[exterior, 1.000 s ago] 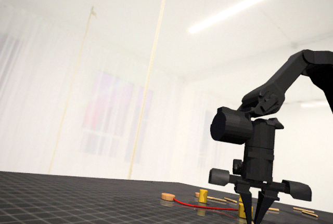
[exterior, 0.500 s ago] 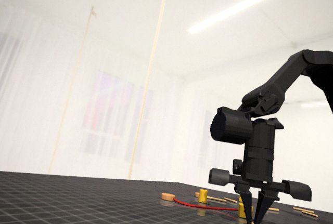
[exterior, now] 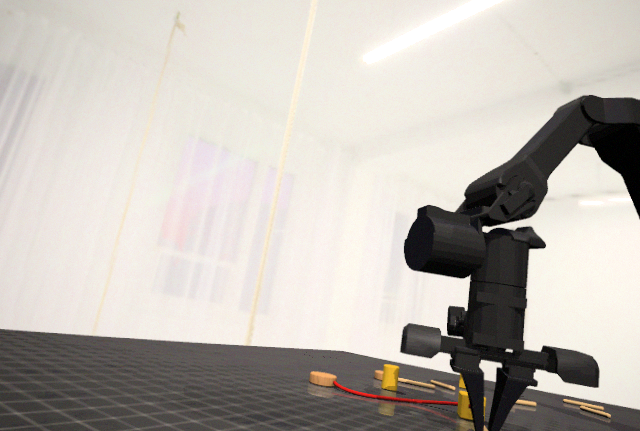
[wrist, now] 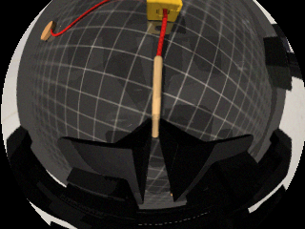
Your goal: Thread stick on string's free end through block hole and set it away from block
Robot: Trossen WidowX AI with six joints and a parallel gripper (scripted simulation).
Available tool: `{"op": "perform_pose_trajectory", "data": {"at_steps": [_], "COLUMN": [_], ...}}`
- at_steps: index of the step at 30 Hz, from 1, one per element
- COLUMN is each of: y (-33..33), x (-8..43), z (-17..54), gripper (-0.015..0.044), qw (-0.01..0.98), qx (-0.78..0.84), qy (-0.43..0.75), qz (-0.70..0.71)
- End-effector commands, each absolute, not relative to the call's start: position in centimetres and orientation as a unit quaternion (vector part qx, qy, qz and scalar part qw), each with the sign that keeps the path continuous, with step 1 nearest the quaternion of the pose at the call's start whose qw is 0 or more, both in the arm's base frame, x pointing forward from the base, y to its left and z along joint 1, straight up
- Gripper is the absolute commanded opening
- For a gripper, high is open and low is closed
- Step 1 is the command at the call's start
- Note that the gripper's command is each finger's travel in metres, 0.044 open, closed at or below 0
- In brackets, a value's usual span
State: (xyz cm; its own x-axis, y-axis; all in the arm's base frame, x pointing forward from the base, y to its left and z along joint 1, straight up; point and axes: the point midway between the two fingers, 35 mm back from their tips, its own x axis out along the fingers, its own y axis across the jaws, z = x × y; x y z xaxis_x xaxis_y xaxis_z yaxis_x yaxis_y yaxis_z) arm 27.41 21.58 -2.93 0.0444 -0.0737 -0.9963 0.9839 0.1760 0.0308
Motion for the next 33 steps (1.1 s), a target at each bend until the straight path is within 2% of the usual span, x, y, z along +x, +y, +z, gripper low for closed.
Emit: {"op": "perform_pose_trajectory", "data": {"at_steps": [1, 18, 26, 30, 33], "y": [21.8, 21.8, 21.7, 21.6, 21.6], "x": [27.3, 27.3, 27.5, 27.5, 27.4], "z": [-3.1, -3.1, -1.9, 4.1, 5.1], "gripper": [0.0000, 0.0000, 0.0210, 0.0210, 0.0210], "qw": [0.568, 0.568, 0.571, 0.572, 0.572], "qx": [0.445, 0.445, 0.444, 0.446, 0.446], "qy": [0.514, 0.514, 0.512, 0.510, 0.510], "qz": [-0.464, -0.464, -0.463, -0.462, -0.461]}}
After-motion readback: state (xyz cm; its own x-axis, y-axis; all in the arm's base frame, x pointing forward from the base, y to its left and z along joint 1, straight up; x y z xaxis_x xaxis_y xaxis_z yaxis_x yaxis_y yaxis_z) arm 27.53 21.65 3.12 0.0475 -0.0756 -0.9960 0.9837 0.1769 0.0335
